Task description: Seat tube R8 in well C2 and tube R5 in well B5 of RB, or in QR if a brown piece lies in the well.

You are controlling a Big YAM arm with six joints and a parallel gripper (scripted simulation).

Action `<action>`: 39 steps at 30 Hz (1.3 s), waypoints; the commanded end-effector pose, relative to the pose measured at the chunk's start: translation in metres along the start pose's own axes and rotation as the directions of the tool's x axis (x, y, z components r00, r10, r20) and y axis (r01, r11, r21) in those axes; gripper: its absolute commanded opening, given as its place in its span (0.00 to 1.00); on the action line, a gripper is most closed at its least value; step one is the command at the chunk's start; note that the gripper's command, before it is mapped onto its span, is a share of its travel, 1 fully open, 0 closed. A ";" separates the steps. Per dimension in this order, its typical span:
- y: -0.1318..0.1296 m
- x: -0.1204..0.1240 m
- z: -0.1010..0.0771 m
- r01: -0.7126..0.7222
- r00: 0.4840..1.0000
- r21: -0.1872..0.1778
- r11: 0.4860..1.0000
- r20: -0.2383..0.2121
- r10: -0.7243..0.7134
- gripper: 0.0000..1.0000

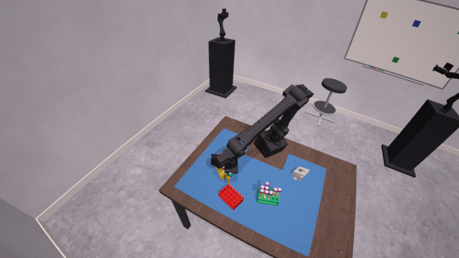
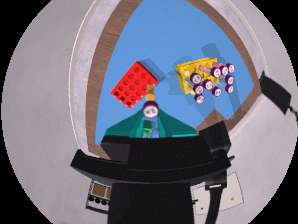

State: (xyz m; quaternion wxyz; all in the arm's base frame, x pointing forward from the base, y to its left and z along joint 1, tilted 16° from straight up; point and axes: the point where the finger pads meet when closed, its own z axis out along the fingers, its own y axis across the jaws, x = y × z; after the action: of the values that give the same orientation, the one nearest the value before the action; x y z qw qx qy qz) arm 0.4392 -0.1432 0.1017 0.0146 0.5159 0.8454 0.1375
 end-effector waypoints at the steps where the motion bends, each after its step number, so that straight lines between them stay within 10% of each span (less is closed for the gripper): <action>1: 0.005 -0.003 0.004 -0.002 1.000 -0.005 1.000 0.003 0.002 0.00; 39: 0.019 -0.012 0.004 0.008 1.000 -0.027 1.000 0.030 -0.007 0.00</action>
State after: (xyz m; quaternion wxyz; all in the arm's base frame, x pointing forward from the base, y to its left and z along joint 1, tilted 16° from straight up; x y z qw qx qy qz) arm 0.4399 -0.1399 0.0894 0.0123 0.5152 0.8459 0.1374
